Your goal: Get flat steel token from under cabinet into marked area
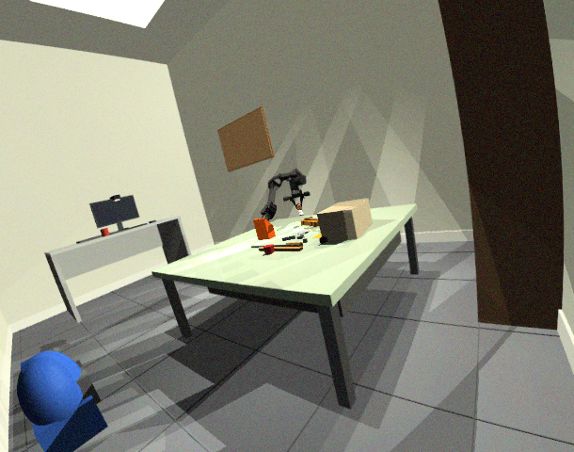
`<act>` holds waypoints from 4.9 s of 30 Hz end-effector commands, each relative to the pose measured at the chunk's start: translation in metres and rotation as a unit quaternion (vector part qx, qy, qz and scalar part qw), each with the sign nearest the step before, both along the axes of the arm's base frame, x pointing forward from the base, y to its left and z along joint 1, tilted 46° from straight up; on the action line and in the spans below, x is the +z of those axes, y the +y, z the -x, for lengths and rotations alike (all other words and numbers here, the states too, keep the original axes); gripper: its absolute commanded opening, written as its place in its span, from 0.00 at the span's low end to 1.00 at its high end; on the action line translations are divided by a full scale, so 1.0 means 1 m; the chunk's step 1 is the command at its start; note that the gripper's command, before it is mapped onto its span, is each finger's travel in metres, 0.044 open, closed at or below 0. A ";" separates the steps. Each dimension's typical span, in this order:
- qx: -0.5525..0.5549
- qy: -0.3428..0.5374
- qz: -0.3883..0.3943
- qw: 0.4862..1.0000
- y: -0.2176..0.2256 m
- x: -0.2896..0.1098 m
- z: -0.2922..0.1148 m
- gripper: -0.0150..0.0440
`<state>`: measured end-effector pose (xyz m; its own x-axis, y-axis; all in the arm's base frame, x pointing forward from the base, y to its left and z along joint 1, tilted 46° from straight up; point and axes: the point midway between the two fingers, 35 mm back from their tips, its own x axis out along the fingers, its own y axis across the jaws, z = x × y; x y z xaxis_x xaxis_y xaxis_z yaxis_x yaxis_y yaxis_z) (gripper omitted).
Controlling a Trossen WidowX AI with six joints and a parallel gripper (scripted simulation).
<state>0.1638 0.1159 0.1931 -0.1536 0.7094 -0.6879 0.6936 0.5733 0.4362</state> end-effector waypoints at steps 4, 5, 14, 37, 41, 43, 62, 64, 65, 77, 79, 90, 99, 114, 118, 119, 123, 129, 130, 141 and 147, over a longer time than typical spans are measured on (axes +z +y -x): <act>-0.006 0.000 0.004 1.000 -0.006 -0.007 -0.009 0.25; -0.007 0.001 0.005 1.000 -0.007 -0.008 -0.010 0.25; -0.009 0.003 0.005 1.000 -0.013 -0.016 -0.018 0.25; -0.011 0.004 0.006 1.000 -0.028 -0.035 -0.037 0.25; -0.001 -0.006 0.004 1.000 -0.027 -0.034 -0.036 0.25; 0.005 -0.012 0.002 1.000 -0.027 -0.034 -0.036 0.25; 0.056 -0.064 -0.009 0.996 -0.026 -0.033 -0.035 0.25; 0.062 -0.070 -0.010 0.996 -0.026 -0.033 -0.035 0.25; 0.065 -0.073 -0.011 0.995 -0.026 -0.033 -0.035 0.25; 0.098 -0.107 -0.018 0.989 -0.026 -0.033 -0.035 0.25; 0.103 -0.112 -0.019 0.988 -0.026 -0.033 -0.035 0.25; 0.133 -0.143 -0.025 0.980 -0.026 -0.033 -0.035 0.25; 0.157 -0.168 -0.031 0.973 -0.026 -0.032 -0.034 0.25; 0.197 -0.208 -0.039 0.957 -0.026 -0.032 -0.034 0.25; 0.207 -0.218 -0.041 0.953 -0.026 -0.032 -0.034 0.25; 0.210 -0.221 -0.042 0.952 -0.026 -0.032 -0.034 0.25; 0.220 -0.231 -0.044 0.947 -0.026 -0.032 -0.034 0.25; 0.235 -0.247 -0.048 0.939 -0.026 -0.032 -0.034 0.25; 0.238 -0.250 -0.048 0.937 -0.026 -0.032 -0.034 0.25; 0.246 -0.258 -0.050 0.933 -0.018 -0.041 -0.036 0.25; 0.248 -0.260 -0.050 0.932 -0.012 -0.047 -0.036 0.25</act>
